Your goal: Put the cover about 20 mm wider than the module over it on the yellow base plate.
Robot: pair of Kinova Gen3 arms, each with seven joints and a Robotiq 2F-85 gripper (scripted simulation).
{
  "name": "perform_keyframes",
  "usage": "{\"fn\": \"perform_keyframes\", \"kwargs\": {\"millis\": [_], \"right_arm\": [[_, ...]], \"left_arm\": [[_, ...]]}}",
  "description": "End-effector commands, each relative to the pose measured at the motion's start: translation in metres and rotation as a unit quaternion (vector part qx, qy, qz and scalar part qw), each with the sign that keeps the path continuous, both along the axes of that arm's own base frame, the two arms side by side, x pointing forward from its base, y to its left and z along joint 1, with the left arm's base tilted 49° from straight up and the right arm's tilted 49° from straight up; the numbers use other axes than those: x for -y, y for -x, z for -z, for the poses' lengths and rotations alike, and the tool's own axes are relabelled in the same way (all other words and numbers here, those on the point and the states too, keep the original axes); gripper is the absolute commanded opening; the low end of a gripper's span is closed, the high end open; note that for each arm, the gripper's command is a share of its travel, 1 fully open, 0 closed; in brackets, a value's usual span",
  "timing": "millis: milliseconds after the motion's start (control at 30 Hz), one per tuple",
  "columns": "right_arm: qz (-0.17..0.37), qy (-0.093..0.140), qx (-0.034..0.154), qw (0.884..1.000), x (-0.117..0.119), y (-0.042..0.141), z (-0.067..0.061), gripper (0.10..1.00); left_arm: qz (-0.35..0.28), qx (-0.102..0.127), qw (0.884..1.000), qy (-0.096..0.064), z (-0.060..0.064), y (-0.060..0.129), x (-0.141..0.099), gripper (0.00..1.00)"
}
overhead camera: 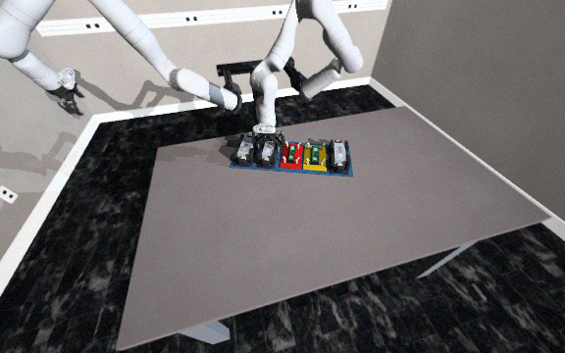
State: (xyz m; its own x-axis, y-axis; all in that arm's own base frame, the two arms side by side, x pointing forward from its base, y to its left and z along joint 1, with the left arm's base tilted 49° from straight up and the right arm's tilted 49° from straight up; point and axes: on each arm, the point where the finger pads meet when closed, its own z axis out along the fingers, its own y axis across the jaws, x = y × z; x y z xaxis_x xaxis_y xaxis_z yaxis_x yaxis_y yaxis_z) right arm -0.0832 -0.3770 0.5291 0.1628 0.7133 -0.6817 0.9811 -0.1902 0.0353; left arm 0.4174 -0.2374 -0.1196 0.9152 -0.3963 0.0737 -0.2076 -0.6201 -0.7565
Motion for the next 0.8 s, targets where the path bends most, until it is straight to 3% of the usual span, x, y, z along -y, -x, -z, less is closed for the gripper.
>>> {"fn": "perform_keyframes", "kwargs": {"millis": [0, 333, 667, 767], "right_arm": [[0.0, 0.001, 0.0, 1.0, 0.0, 0.0, 0.0, 0.999], [0.0, 0.001, 0.0, 1.0, 0.0, 0.0, 0.0, 0.999], [0.0, 0.001, 0.0, 1.0, 0.0, 0.0, 0.0, 0.999], [0.0, 0.001, 0.0, 1.0, 0.0, 0.0, 0.0, 0.999]], "left_arm": [[0.001, 0.0, 1.0, 0.001, 0.0, 0.0, 0.001, 0.999], [0.001, 0.0, 1.0, 0.001, 0.0, 0.0, 0.001, 0.999], [0.002, -0.002, 1.0, 0.001, -0.039, 0.021, 0.042, 0.999], [0.002, -0.002, 1.0, 0.001, -0.039, 0.021, 0.042, 0.999]]}}
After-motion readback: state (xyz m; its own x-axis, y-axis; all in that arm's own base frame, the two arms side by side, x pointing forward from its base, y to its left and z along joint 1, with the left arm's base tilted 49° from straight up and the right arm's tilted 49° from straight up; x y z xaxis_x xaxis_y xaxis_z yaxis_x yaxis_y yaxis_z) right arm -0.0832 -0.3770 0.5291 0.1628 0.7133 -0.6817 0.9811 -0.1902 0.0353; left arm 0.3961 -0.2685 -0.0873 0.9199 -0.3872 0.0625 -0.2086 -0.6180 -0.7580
